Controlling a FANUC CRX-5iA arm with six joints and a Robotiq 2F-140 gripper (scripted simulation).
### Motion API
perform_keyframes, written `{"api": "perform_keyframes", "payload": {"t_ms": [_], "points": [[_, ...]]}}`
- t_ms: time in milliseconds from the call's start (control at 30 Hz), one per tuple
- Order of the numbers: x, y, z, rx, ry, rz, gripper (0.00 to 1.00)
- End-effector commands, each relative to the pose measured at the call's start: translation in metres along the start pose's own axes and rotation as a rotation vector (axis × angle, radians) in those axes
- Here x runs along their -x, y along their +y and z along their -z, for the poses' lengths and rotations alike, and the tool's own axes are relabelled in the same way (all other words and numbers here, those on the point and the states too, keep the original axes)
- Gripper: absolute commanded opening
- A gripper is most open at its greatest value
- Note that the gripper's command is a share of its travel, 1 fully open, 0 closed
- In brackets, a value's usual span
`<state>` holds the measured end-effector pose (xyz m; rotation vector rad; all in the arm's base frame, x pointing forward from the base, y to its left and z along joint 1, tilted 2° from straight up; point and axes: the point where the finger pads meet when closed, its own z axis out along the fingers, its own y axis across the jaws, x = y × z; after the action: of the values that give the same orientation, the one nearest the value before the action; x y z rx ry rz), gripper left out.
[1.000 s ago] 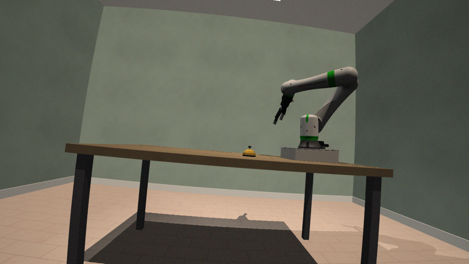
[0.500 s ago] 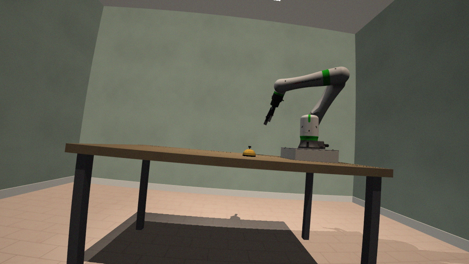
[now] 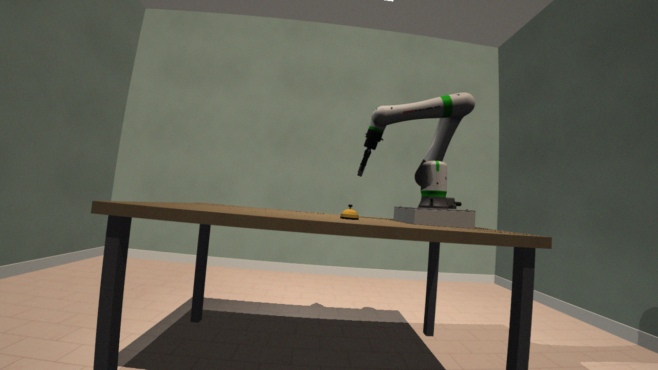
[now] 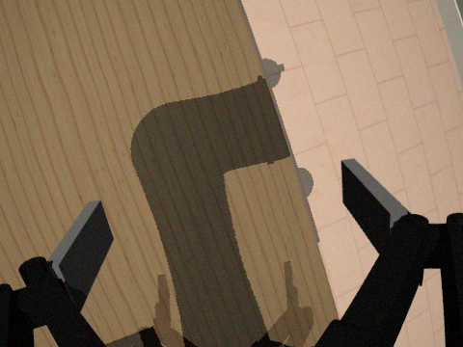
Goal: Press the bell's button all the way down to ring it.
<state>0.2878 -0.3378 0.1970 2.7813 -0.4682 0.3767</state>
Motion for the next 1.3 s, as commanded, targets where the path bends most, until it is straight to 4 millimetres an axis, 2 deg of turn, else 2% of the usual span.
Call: {"api": "perform_keyframes", "payload": {"t_ms": [0, 100, 467, 533, 567, 600, 833, 1033, 1100, 1167, 1267], "points": [[-0.02, -0.037, -0.006, -0.045, -0.013, 0.062, 1.0], [-0.029, -0.058, -0.009, -0.068, -0.02, 0.096, 1.0], [-0.058, -0.17, -0.017, -0.177, -0.063, 0.276, 1.0], [-0.058, -0.17, -0.017, -0.177, -0.063, 0.276, 1.0], [-0.061, -0.2, -0.017, -0.203, -0.076, 0.323, 1.0], [-0.062, -0.207, -0.017, -0.208, -0.079, 0.333, 1.0], [-0.061, -0.276, -0.016, -0.261, -0.111, 0.441, 1.0], [-0.052, -0.339, -0.013, -0.305, -0.142, 0.542, 1.0], [-0.052, -0.339, -0.013, -0.305, -0.142, 0.542, 1.0], [-0.043, -0.375, -0.011, -0.328, -0.162, 0.6, 1.0], [-0.036, -0.399, -0.008, -0.342, -0.175, 0.639, 1.0]]}}
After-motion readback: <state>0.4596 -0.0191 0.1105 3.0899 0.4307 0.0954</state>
